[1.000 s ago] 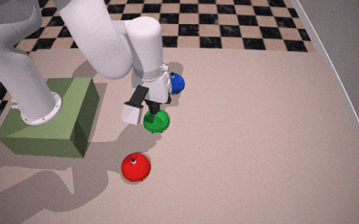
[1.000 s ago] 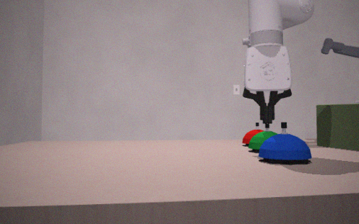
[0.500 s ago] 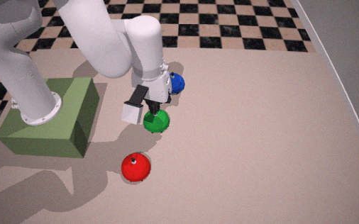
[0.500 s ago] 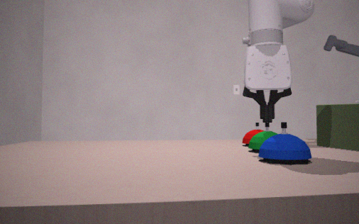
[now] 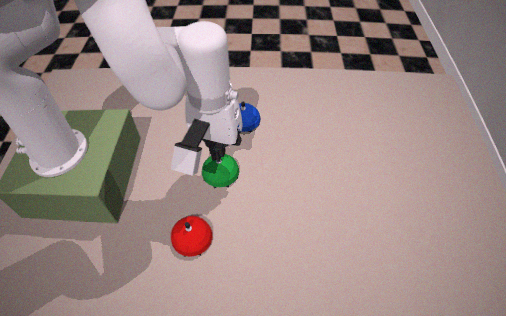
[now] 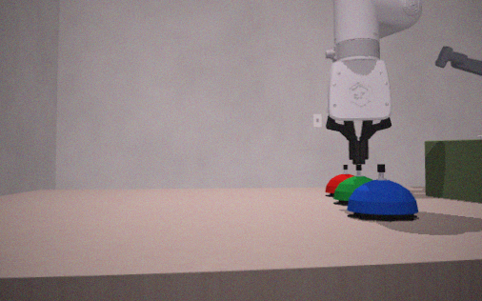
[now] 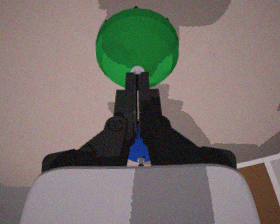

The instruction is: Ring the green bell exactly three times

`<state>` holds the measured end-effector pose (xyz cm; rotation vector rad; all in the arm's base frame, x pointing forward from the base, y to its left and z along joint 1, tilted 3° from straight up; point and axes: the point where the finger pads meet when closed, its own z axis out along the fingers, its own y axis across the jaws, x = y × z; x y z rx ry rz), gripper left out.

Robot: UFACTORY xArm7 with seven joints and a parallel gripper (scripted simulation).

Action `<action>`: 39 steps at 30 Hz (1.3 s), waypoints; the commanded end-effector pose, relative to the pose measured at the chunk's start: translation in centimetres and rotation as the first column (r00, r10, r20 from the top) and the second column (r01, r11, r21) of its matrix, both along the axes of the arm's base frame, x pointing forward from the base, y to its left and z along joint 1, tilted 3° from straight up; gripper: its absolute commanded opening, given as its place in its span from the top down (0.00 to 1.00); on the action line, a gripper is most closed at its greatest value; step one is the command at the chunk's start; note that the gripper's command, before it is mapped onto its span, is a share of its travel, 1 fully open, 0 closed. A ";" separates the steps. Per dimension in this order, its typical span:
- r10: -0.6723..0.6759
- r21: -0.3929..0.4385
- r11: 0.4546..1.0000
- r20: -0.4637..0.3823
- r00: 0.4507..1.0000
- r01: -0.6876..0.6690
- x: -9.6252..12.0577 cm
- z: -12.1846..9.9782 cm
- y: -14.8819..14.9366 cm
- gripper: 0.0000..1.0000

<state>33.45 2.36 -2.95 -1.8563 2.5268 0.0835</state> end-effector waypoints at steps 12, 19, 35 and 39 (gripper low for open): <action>0.000 0.000 1.000 0.003 1.000 0.000 0.1 0.4 0.0 1.00; 0.000 0.000 1.000 0.003 1.000 0.000 0.1 0.7 0.0 1.00; 0.000 0.000 1.000 0.003 1.000 0.000 0.1 0.7 0.0 1.00; 0.000 0.000 1.000 0.003 1.000 0.000 0.1 0.7 0.0 1.00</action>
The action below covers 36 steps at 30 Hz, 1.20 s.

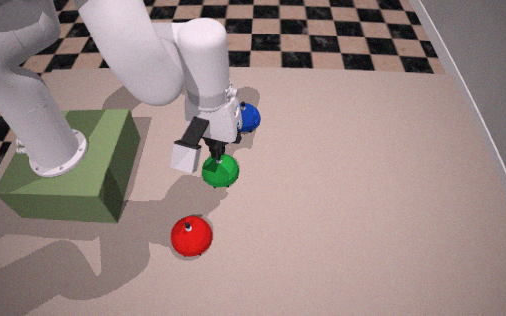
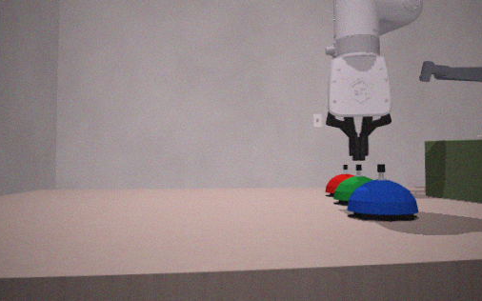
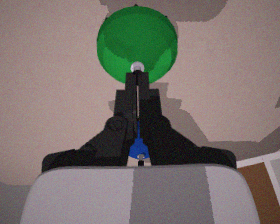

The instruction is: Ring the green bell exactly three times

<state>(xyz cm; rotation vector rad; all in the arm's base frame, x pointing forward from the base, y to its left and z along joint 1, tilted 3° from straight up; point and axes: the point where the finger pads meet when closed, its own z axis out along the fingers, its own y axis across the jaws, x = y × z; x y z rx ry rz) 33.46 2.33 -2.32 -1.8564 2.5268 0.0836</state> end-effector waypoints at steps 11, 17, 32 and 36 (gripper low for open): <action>0.000 0.000 1.000 0.003 1.000 0.000 0.1 0.1 0.0 1.00; 0.000 0.000 1.000 0.003 1.000 0.000 0.1 0.1 0.0 1.00; 0.000 0.000 1.000 0.003 1.000 0.000 0.1 -0.7 0.0 1.00; 0.000 0.000 1.000 0.003 1.000 0.000 0.1 -0.9 0.0 1.00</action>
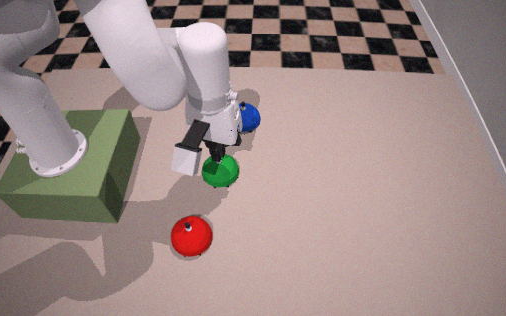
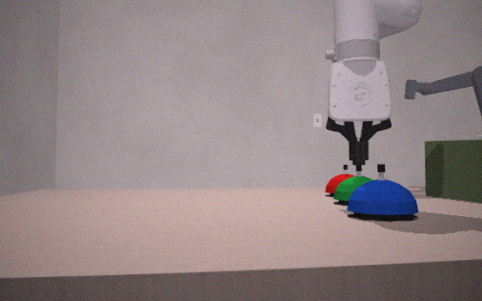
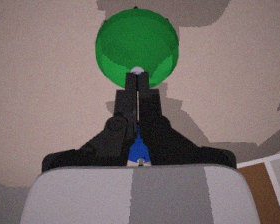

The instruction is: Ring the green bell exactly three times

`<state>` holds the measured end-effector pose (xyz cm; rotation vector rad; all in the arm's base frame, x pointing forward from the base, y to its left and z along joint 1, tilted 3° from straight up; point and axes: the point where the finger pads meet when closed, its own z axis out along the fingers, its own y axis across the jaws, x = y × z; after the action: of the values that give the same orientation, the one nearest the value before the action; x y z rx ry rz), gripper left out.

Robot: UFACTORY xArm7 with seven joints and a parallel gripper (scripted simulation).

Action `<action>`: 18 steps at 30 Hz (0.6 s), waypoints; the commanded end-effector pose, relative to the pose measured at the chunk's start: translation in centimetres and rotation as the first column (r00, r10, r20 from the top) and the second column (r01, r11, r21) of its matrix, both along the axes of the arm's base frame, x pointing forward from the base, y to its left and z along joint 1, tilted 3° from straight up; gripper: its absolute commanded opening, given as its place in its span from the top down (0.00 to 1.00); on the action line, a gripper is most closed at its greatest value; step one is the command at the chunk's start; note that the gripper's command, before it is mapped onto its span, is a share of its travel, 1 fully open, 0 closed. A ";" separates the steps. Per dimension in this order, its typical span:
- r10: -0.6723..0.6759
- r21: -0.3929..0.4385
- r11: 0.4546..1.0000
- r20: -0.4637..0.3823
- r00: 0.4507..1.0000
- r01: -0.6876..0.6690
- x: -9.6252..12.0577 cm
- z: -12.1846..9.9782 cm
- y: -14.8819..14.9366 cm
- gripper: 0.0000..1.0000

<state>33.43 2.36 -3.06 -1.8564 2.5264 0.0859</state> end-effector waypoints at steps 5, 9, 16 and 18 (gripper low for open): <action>0.000 -0.002 1.000 0.004 1.000 0.000 0.1 -0.2 0.0 1.00; 0.000 -0.002 1.000 0.004 1.000 0.000 0.1 -0.2 0.0 1.00; 0.000 -0.002 1.000 0.004 1.000 0.000 0.1 -0.5 0.0 1.00; 0.000 -0.002 1.000 0.004 1.000 0.000 0.1 -0.5 0.0 1.00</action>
<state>33.44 2.38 -3.45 -1.8565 2.5266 0.0836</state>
